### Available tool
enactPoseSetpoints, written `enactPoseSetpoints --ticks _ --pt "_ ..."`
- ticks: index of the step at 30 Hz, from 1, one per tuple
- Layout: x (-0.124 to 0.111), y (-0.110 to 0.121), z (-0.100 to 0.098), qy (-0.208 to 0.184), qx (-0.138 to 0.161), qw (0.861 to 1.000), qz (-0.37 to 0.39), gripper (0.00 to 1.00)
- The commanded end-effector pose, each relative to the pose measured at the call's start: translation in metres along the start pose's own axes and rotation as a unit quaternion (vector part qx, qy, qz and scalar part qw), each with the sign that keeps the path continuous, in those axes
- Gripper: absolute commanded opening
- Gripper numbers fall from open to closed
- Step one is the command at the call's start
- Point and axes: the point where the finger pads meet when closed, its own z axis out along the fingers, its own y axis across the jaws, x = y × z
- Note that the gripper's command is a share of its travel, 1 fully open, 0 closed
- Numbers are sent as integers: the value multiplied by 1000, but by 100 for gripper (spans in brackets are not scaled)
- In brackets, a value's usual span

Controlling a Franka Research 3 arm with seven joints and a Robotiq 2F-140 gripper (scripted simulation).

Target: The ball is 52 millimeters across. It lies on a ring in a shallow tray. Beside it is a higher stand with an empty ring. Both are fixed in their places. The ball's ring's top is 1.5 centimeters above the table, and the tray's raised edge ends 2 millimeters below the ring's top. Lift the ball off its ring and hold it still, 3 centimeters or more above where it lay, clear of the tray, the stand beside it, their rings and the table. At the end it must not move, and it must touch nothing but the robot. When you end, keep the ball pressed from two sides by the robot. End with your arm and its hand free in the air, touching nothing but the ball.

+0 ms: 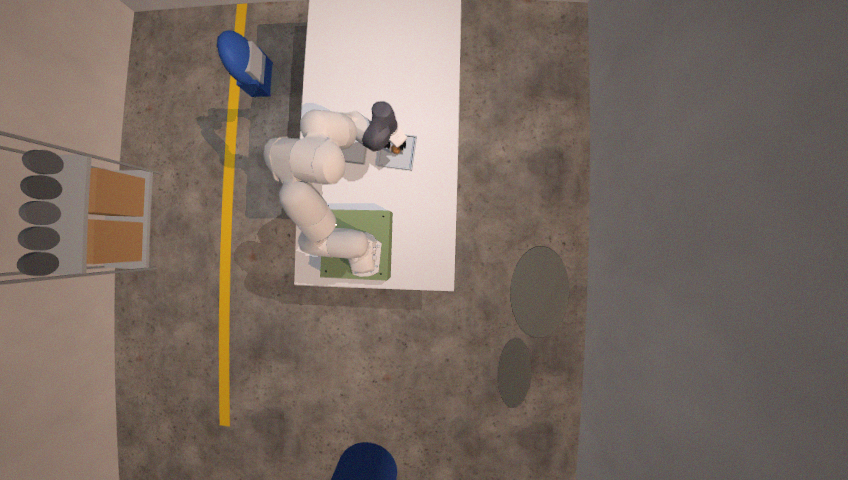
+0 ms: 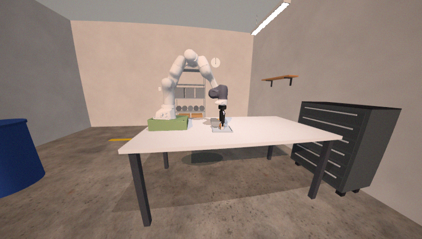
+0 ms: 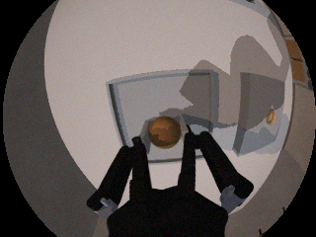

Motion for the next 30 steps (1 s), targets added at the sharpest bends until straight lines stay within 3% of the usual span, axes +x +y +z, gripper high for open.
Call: enactPoseSetpoints --ticks 1,9,16,30 --pt "0 -1 0 -1 0 1000 -1 0" --pt "0 -1 0 -1 0 1000 -2 0" --pt "0 -1 -49 -1 0 1000 -2 0" --pt "0 -1 -50 -1 0 1000 -1 0"
